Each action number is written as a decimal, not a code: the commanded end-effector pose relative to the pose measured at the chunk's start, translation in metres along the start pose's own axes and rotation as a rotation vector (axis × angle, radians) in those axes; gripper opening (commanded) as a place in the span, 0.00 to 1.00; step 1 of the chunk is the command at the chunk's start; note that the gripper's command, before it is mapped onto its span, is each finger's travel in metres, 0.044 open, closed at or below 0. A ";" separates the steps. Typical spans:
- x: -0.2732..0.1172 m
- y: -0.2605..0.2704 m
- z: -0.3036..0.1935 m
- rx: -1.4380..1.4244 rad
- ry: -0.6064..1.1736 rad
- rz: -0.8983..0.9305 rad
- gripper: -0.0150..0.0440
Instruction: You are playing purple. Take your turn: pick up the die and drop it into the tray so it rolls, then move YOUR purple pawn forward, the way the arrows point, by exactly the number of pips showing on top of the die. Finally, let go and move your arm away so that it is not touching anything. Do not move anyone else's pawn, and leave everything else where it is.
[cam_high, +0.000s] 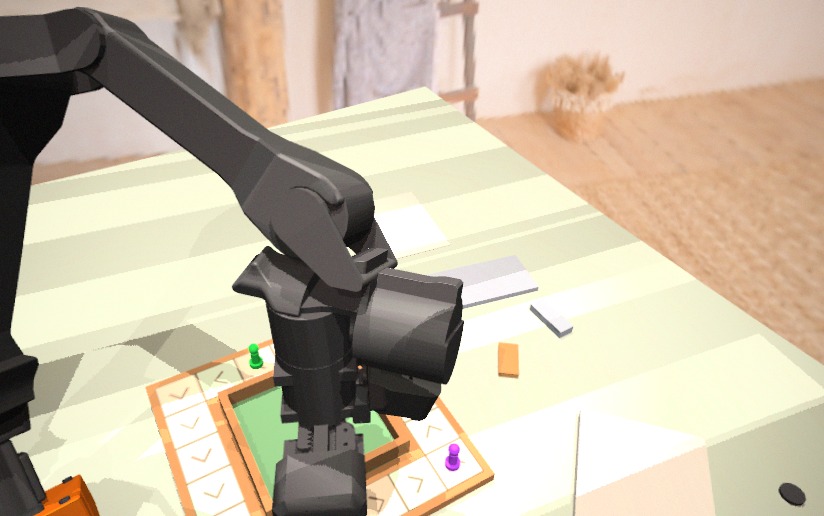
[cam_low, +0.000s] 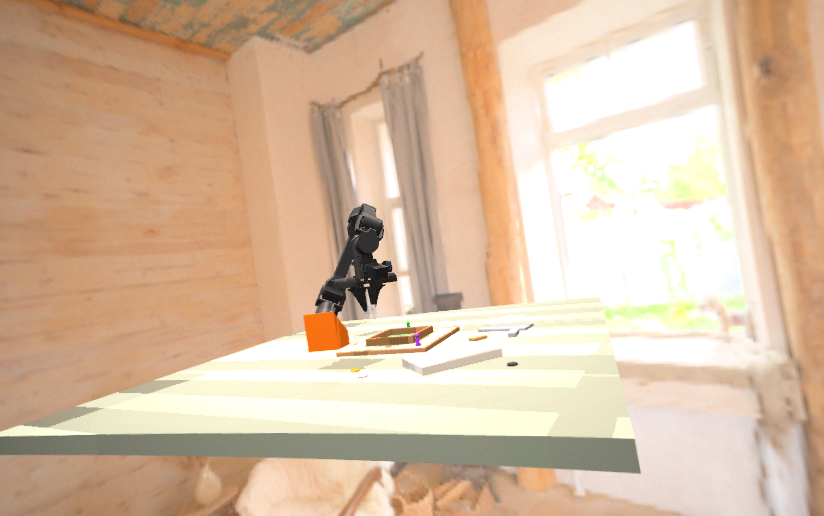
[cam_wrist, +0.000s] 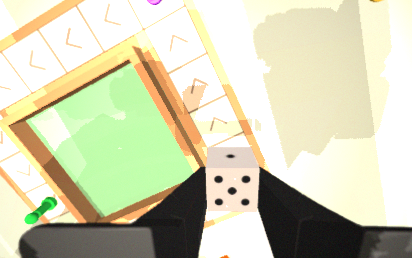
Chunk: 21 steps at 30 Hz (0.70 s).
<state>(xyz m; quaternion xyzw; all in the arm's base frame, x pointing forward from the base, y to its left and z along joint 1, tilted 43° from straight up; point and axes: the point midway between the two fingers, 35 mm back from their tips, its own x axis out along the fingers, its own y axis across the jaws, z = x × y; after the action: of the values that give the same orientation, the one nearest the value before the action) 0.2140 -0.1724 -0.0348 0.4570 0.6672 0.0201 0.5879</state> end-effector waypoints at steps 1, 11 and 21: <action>0.002 0.013 0.000 0.113 -0.002 0.005 0.25; 0.008 0.042 -0.003 0.383 0.003 0.011 0.25; 0.014 0.071 -0.009 0.653 0.014 0.019 0.25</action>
<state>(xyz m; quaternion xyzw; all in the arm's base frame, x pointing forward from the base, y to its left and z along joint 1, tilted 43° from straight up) 0.2459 -0.1253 -0.0070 0.6073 0.6464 -0.1612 0.4328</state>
